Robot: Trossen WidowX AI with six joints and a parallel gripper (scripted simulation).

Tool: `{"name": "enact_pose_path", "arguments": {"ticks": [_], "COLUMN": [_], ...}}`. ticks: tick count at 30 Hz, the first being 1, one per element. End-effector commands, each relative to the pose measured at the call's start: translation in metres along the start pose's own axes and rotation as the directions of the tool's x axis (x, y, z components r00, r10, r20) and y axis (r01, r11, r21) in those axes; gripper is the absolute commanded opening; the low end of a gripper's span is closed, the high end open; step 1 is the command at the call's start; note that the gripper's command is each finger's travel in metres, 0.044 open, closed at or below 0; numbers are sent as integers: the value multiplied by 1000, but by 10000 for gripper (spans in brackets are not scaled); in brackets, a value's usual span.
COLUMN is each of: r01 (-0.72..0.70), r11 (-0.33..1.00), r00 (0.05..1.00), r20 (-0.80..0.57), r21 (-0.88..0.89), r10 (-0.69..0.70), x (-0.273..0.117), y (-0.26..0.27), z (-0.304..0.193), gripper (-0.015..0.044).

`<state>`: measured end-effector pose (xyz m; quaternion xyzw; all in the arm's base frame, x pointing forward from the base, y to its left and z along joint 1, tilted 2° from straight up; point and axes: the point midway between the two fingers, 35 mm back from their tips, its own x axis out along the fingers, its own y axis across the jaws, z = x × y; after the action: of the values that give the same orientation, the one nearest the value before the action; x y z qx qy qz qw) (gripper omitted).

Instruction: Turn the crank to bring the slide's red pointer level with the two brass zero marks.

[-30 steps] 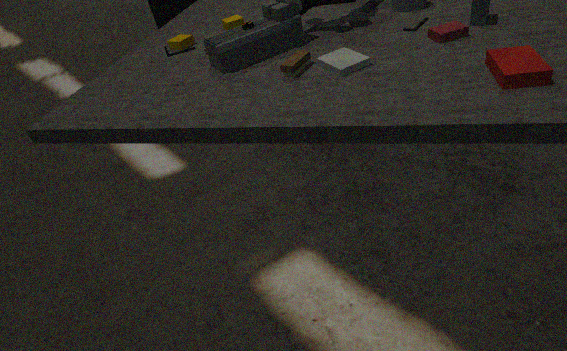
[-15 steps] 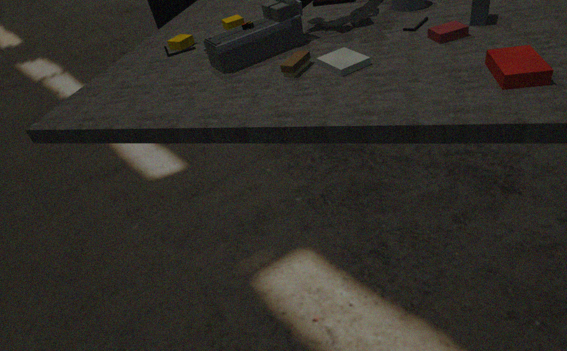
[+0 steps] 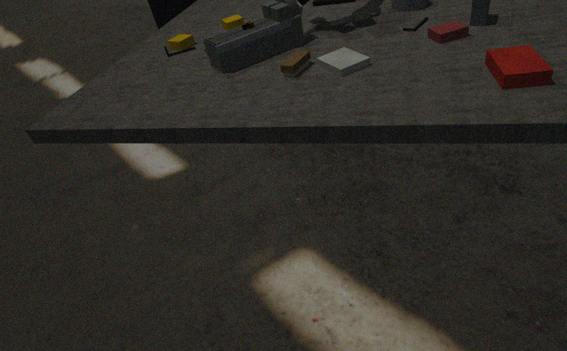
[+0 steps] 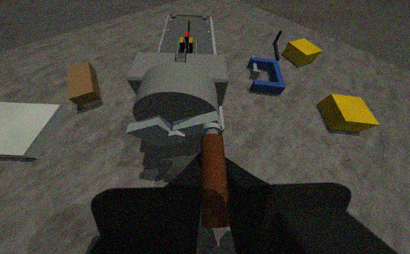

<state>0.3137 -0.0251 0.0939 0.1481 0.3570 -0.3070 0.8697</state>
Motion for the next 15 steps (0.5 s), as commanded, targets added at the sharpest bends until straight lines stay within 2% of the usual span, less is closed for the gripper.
{"name": "enact_pose_path", "arguments": {"ticks": [1, 15], "r01": [-9, -9], "r11": [1000, 1000], "r00": [1000, 1000], "r20": [14, 14], "r21": [7, 8], "r10": [9, 9], "x": [-7, -10], "y": [4, 8], "z": [6, 9], "gripper": [0, 0]}}
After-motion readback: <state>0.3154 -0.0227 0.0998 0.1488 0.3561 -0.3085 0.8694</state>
